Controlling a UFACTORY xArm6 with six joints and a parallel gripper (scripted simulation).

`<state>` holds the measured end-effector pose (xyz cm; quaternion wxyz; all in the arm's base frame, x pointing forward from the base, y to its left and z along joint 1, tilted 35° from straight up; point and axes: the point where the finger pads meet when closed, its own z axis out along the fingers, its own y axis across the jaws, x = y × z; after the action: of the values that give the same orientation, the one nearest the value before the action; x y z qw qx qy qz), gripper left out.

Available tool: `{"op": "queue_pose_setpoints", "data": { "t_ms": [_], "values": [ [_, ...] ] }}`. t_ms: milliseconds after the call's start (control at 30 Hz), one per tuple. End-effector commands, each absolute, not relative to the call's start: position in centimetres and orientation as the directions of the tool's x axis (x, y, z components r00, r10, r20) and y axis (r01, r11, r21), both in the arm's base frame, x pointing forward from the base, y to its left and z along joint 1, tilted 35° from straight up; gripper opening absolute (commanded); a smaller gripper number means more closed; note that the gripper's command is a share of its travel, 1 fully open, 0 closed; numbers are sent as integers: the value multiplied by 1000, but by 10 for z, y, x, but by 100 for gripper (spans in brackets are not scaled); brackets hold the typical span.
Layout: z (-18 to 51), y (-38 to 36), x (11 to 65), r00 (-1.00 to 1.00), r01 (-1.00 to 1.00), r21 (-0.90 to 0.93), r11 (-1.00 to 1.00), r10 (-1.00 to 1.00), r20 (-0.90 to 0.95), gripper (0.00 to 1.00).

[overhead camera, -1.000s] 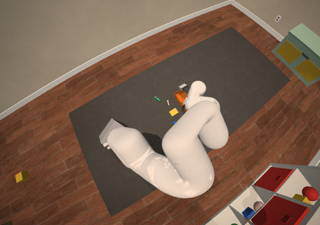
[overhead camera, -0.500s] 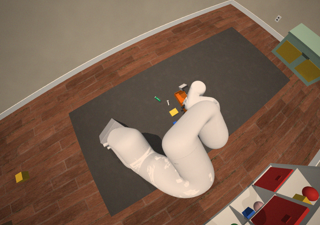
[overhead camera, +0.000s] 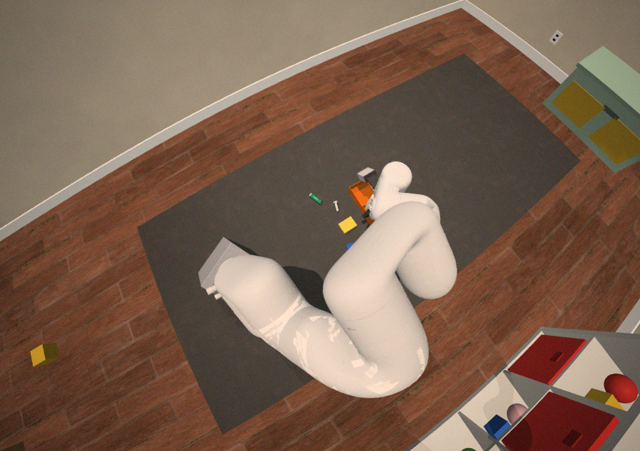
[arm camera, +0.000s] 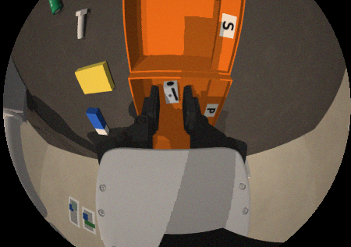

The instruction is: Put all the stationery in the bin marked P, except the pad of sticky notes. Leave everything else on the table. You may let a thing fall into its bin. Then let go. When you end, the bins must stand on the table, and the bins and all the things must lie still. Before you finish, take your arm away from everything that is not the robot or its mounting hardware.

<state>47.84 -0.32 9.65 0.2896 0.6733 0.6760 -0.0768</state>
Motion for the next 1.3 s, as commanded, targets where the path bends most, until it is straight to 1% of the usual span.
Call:
{"op": "queue_pose_setpoints", "data": {
  "t_ms": [0,633,867,1100,1133,1267],
  "values": [
    [102,0,478,75,954,290,83,866,-494,29],
    [121,11,472,75,954,290,83,866,-494,29],
    [139,22,465,75,954,290,83,866,-494,29],
    [138,22,465,75,954,290,83,866,-494,29],
    [139,18,458,123,949,314,39,870,-478,38],
    [139,3,428,135,947,320,28,870,-475,38]
  ]
}}
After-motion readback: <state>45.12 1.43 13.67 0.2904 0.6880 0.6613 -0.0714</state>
